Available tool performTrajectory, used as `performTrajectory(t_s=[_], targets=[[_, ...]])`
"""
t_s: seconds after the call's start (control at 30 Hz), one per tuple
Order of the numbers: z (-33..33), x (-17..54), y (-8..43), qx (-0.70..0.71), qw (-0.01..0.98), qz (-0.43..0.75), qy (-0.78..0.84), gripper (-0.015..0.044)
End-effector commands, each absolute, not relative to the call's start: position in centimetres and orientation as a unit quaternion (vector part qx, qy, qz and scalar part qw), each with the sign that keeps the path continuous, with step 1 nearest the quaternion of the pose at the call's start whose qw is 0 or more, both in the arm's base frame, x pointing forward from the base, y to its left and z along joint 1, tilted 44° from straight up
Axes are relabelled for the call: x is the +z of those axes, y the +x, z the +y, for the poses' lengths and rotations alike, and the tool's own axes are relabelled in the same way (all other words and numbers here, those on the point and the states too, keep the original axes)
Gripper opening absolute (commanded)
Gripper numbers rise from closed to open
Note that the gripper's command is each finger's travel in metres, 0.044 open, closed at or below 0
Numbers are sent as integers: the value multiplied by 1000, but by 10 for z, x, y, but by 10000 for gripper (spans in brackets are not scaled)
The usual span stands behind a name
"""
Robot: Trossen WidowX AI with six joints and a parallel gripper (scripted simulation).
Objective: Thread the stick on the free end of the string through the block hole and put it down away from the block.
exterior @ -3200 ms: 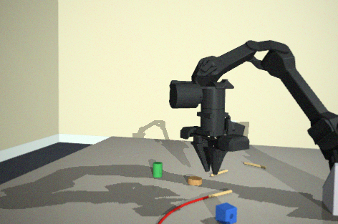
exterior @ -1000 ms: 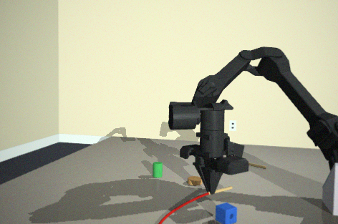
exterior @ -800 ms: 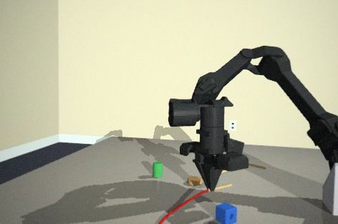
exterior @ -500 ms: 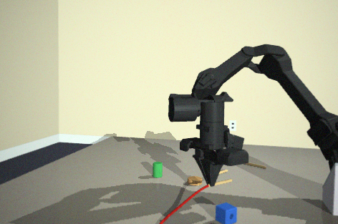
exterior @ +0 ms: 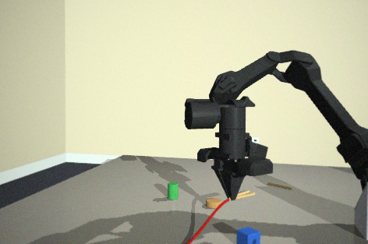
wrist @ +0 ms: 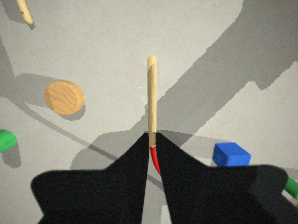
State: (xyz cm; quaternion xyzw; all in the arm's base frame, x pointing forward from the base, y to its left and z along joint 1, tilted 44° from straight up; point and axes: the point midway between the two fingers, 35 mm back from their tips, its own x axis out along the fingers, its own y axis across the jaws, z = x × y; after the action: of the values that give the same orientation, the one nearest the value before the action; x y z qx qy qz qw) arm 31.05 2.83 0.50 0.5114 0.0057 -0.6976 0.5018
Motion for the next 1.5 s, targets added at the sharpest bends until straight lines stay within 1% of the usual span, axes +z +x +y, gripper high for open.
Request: performTrajectory(t_s=[0.0, 0.5, 1.0, 1.47], targets=[[34, 10, 310, -696, 501, 7, 514, 0], [34, 11, 310, -697, 508, 14, 506, 0], [41, 7, 320, -669, 622, 193, 358, 0], [47, 4, 329, -601, 691, 351, 196, 0]])
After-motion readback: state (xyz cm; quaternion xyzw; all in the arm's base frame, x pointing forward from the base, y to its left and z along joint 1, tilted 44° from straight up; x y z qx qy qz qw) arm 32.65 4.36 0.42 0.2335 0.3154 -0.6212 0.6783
